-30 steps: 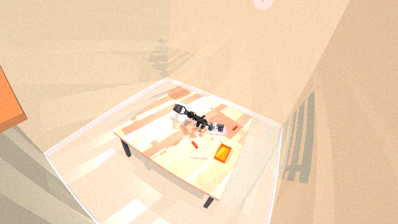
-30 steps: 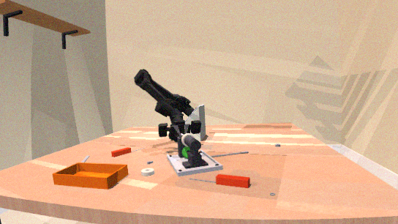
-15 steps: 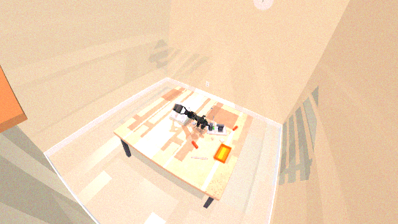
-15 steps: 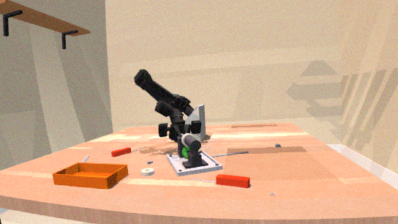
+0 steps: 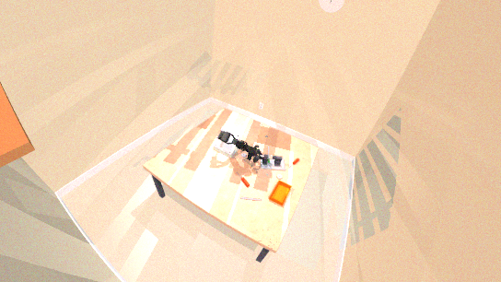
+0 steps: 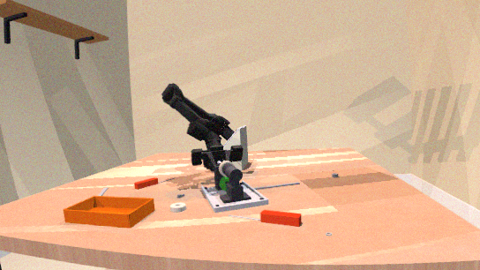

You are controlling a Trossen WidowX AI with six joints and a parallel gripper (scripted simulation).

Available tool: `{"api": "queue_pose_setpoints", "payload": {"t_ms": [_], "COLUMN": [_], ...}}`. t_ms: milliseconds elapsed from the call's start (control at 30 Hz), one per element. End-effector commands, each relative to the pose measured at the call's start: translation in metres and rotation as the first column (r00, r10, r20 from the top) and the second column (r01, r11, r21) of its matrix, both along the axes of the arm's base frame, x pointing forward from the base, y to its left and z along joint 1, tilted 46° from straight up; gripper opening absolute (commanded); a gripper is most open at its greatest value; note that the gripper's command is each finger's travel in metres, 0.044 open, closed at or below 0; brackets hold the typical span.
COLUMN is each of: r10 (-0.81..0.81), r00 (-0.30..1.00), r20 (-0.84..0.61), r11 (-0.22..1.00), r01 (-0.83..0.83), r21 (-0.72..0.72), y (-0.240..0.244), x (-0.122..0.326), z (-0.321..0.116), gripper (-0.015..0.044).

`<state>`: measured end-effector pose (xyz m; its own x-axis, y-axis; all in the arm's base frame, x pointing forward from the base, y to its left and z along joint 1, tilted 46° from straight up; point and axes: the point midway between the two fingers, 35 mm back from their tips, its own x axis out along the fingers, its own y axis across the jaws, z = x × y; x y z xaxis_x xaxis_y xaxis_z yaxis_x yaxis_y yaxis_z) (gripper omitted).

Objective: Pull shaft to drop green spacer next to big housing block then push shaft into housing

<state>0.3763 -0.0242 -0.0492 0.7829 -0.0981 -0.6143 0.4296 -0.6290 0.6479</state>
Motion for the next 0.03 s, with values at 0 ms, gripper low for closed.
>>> {"api": "queue_pose_setpoints", "payload": {"t_ms": [0], "r10": [0.000], "r00": [1.000], "r20": [0.000], "r11": [1.000], "r01": [0.000], "r21": [0.000], "y": [-0.0001], "x": [-0.0002], "z": [0.0000], "gripper": [0.0263]}}
